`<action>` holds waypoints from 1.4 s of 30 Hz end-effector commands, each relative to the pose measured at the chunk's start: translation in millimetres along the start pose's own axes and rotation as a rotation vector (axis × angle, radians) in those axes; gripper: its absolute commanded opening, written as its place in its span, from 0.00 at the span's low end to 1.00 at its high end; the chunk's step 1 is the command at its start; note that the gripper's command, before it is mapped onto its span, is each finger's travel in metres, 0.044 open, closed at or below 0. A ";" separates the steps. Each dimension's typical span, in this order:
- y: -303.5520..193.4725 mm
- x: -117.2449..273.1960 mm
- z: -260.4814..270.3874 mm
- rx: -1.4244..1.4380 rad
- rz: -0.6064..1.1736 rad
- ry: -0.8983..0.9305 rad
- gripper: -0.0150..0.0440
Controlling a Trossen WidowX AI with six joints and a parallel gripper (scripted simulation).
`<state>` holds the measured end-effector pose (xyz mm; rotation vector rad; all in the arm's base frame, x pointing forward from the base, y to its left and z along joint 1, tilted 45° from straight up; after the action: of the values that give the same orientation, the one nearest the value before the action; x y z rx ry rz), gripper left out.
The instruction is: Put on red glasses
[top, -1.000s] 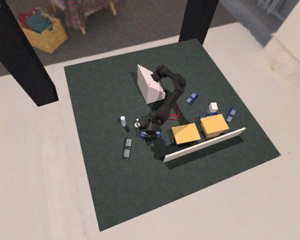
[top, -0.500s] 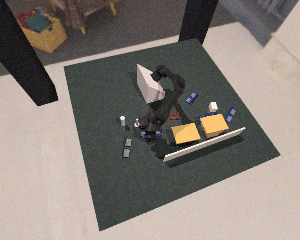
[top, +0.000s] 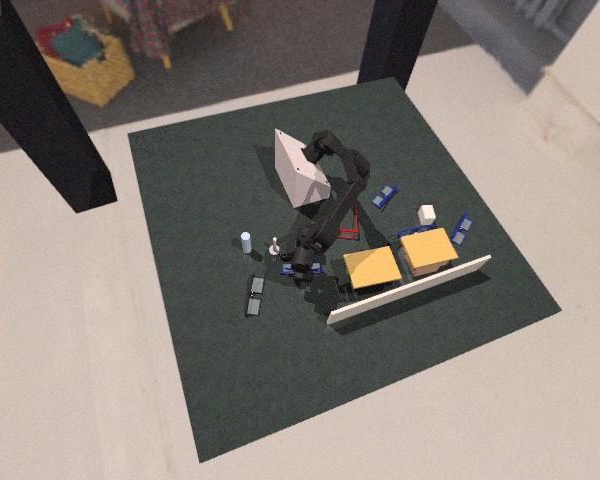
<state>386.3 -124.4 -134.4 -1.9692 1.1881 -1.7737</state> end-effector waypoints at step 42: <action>0.6 35.4 -14.6 -0.008 0.002 -0.004 0.25</action>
<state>384.7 -131.1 -127.8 -1.9785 1.1959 -1.7503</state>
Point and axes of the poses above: the point midway between the two fingers, 35 mm back from their tips, its own x axis back along the fingers, its own z axis across the jaws, y = z × x, the point moved 2 cm from there along x, back along the fingers, and after that the axes turned 3 degrees about x, right-handed, at the moved point
